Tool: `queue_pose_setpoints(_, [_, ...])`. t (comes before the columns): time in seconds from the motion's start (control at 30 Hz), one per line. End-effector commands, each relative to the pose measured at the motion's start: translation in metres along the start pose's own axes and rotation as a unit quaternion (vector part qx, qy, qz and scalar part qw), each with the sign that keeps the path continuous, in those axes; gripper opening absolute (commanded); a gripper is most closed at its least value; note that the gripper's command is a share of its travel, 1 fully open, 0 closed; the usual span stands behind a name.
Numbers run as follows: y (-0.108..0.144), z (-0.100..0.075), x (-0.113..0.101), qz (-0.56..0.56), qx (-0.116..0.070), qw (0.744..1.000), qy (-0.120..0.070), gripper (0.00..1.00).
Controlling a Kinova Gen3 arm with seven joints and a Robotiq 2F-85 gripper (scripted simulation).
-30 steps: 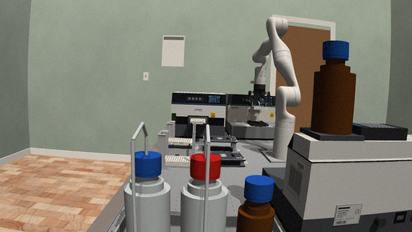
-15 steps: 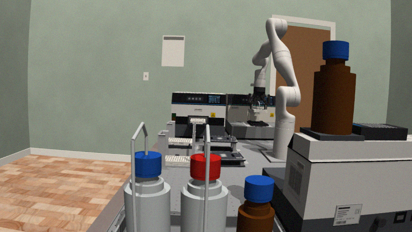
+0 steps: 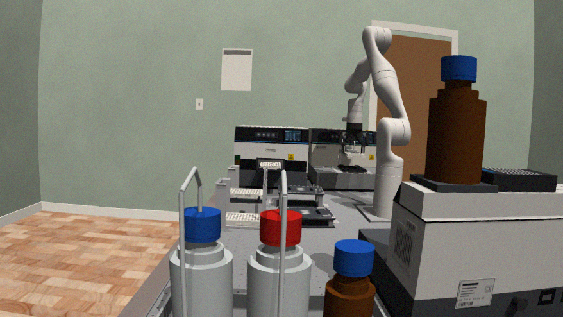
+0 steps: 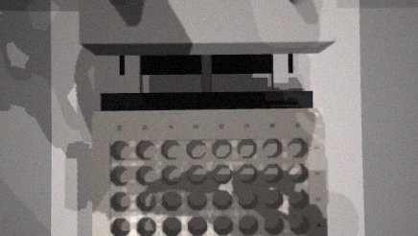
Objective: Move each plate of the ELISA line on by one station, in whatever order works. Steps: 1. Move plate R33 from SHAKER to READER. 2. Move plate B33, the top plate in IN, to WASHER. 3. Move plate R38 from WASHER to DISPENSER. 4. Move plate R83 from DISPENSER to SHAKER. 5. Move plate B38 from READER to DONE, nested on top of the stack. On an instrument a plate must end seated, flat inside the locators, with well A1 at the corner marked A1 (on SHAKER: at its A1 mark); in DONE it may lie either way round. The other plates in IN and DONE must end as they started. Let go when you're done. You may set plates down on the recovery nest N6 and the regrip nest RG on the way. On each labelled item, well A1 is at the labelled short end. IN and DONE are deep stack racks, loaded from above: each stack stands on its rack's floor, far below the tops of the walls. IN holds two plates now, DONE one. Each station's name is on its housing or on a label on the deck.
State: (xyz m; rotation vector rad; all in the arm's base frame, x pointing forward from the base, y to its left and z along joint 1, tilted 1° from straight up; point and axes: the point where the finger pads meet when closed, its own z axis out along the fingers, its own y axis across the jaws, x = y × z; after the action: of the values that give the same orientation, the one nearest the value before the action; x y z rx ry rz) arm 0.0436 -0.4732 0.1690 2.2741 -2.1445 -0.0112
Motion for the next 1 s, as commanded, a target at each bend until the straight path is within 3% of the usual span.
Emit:
queue_pose_setpoints(0.0, [-0.003,0.007,-0.002,0.001,0.004,1.0,-0.002,0.94])
queue_pose_setpoints(0.6, [-0.003,0.028,-0.002,0.001,0.004,1.0,-0.002,0.94])
queue_pose_setpoints(0.97, [-0.003,0.027,-0.003,0.001,0.004,1.0,-0.003,0.94])
